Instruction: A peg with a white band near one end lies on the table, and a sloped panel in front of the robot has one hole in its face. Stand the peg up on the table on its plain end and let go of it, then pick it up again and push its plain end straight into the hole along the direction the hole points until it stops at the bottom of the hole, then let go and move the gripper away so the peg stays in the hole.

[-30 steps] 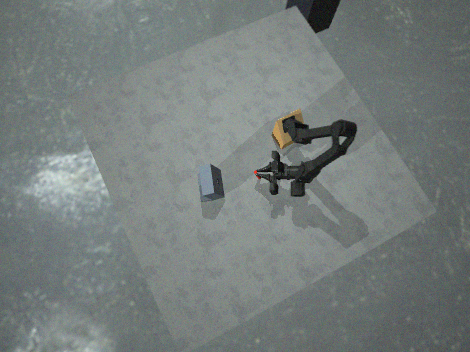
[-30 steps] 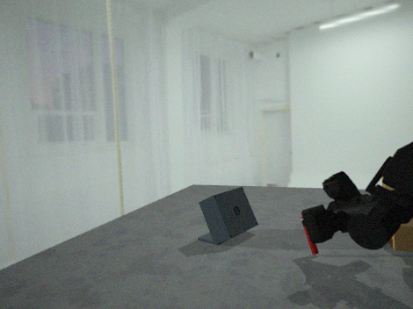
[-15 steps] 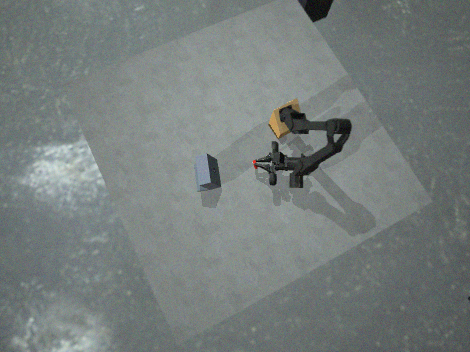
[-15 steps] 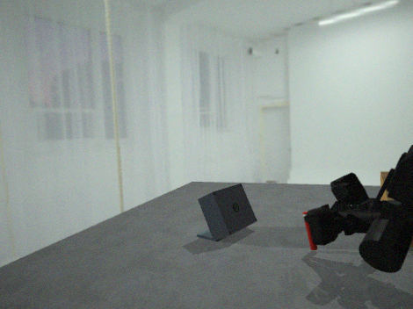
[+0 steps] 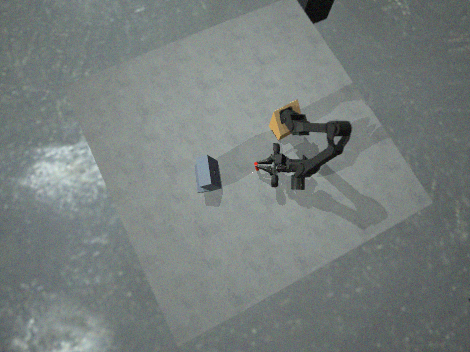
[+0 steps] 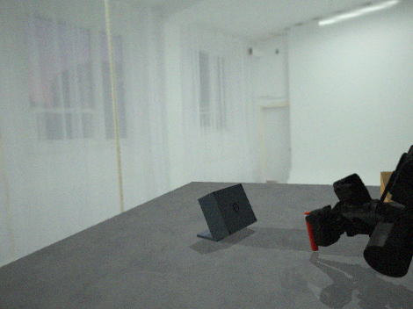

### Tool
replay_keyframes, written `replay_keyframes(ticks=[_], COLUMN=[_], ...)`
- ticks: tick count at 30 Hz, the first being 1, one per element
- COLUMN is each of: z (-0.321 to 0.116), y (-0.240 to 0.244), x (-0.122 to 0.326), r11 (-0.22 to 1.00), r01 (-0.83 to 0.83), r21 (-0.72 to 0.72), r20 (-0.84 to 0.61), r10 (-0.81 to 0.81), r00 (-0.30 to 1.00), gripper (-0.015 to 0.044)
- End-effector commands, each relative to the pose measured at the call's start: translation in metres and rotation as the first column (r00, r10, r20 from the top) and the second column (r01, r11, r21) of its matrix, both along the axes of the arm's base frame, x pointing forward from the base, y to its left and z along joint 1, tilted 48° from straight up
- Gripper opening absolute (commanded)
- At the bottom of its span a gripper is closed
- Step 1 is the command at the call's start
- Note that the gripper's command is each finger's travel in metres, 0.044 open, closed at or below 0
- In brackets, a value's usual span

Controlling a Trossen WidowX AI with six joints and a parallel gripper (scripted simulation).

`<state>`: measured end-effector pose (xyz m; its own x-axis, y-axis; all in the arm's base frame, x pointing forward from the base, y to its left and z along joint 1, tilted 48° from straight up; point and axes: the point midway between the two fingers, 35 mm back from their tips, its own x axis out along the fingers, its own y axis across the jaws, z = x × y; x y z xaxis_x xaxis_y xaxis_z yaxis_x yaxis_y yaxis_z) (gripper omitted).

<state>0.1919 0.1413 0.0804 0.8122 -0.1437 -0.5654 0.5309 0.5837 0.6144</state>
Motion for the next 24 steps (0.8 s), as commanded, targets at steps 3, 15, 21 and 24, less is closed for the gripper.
replay_keyframes(ticks=[3,15,21,24], z=[-0.0019,-0.0037,-0.0041,-0.0043], y=[0.0017,0.0028,0.0036,0.0041], x=[-0.0004,-0.0024,-0.0038,-0.0044], r11=[1.0,1.0,1.0,1.0], r01=[-0.001,-0.004,-0.001,0.002], r21=[-0.002,-0.013,-0.015,-0.016], r20=[-0.001,-0.004,-0.002,0.001], r10=[0.001,0.004,0.001,-0.002], r00=[1.0,1.0,1.0,1.0], gripper=[0.0049,0.0049,0.0049,0.0049])
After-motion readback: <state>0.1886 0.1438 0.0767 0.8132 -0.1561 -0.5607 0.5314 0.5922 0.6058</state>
